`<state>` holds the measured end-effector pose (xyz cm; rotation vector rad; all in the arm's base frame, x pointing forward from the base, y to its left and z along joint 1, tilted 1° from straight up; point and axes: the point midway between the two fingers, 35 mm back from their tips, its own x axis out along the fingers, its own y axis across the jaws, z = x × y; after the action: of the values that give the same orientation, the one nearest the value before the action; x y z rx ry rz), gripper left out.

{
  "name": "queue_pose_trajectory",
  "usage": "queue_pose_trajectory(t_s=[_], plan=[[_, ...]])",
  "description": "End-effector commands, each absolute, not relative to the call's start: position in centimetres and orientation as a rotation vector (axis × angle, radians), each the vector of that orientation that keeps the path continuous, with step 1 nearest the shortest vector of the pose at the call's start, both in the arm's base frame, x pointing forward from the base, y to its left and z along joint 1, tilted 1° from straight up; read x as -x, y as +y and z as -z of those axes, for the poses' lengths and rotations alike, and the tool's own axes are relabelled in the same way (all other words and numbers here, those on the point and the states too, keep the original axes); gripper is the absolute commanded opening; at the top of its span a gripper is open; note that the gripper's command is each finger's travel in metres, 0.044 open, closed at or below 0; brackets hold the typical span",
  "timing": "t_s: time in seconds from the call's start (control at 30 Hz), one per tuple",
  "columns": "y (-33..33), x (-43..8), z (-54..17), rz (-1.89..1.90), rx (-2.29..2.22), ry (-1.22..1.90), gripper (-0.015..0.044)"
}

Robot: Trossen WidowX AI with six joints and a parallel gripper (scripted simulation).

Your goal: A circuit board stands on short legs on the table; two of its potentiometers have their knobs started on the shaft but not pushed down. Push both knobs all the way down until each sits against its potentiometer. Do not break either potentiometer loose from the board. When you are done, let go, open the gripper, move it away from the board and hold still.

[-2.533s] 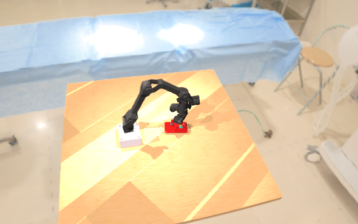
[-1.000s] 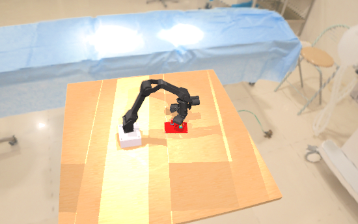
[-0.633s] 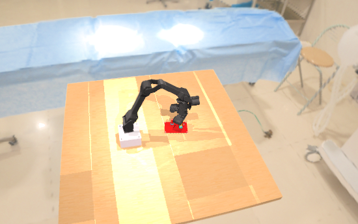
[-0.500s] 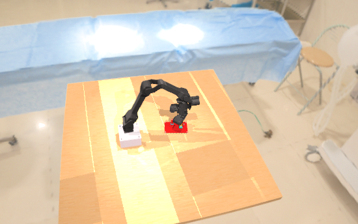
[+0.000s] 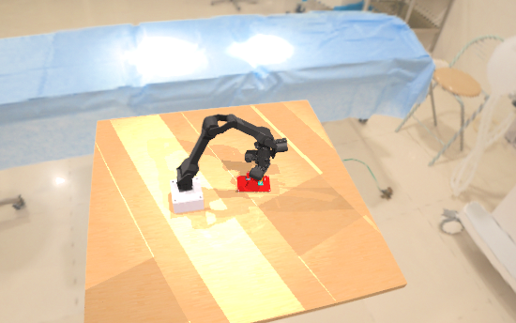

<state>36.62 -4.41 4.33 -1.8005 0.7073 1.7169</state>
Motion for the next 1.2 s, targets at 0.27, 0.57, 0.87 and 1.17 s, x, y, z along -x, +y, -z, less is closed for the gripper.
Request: queue_pose_trajectory(t_s=[0.27, 0.57, 0.87, 1.17], plan=[[-4.50, -36.73, -3.23, -1.724, 1.803, 0.709, 0.0000], [-4.50, -36.73, -3.20, -1.724, 1.803, 0.709, 0.0000], [-4.50, -36.74, -2.89, -1.724, 1.803, 0.709, 0.0000], [-4.50, -36.75, -2.68, -1.724, 1.803, 0.709, 0.0000]])
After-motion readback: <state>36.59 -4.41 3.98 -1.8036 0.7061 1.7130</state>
